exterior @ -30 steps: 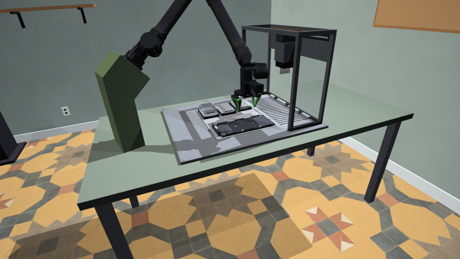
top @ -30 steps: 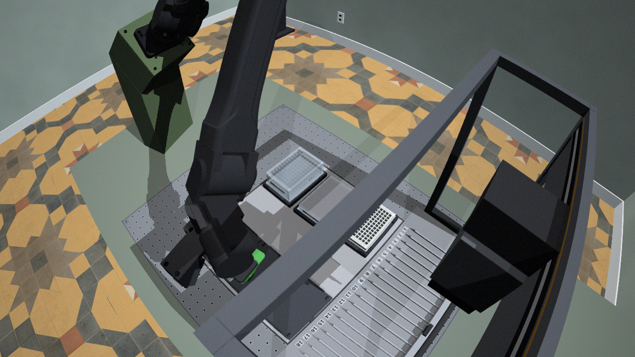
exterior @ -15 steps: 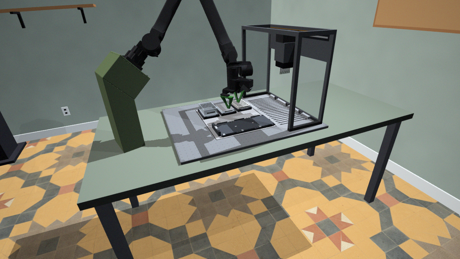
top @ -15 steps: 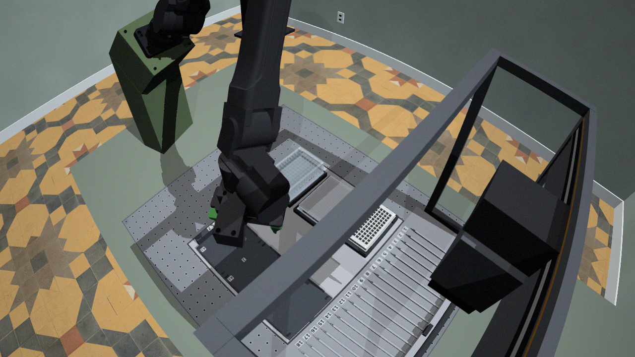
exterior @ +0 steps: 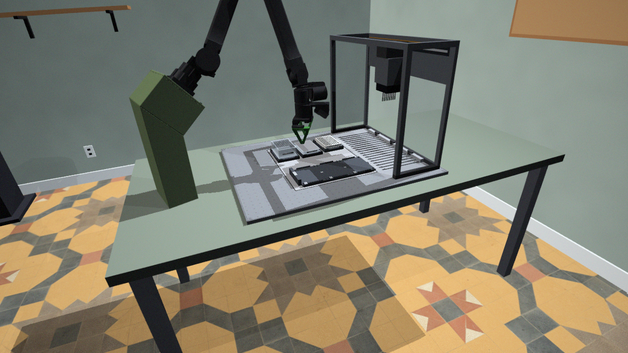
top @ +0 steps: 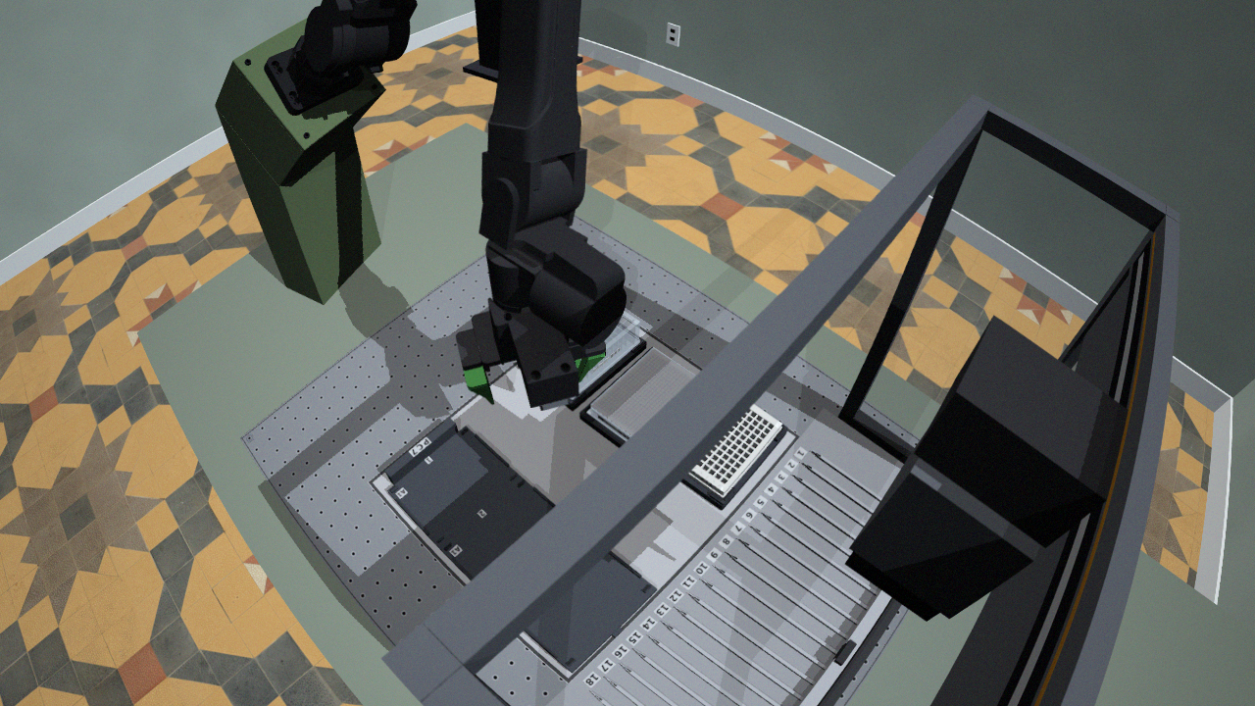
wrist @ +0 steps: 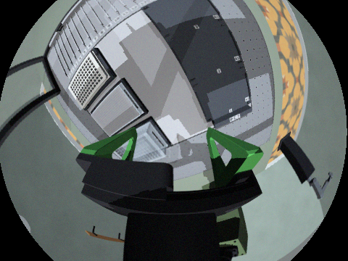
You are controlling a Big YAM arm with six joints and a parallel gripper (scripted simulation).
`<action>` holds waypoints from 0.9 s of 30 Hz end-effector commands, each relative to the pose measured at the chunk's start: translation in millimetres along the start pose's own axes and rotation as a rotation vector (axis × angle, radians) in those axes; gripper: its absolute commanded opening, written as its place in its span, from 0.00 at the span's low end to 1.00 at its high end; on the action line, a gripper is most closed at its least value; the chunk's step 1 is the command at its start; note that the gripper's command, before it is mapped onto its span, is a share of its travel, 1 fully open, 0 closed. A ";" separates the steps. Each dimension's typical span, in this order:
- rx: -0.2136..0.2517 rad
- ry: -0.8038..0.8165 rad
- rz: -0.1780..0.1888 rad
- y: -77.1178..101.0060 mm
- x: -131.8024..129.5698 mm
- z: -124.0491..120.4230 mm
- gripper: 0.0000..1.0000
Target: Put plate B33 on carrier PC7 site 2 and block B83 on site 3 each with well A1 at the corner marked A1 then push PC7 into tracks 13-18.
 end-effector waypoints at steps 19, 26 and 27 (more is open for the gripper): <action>-0.021 0.524 0.024 -0.6 77.5 -83.2 1.00; 0.010 0.500 0.008 -10.5 89.1 -113.3 1.00; 0.004 0.546 -0.001 -10.2 85.2 -108.1 1.00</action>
Point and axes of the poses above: the point where the finger pads meet when closed, its own y axis back along the fingers, its own x axis across the jaws, z = x × y, the point moved 1 cm from there along y, back along the fingers
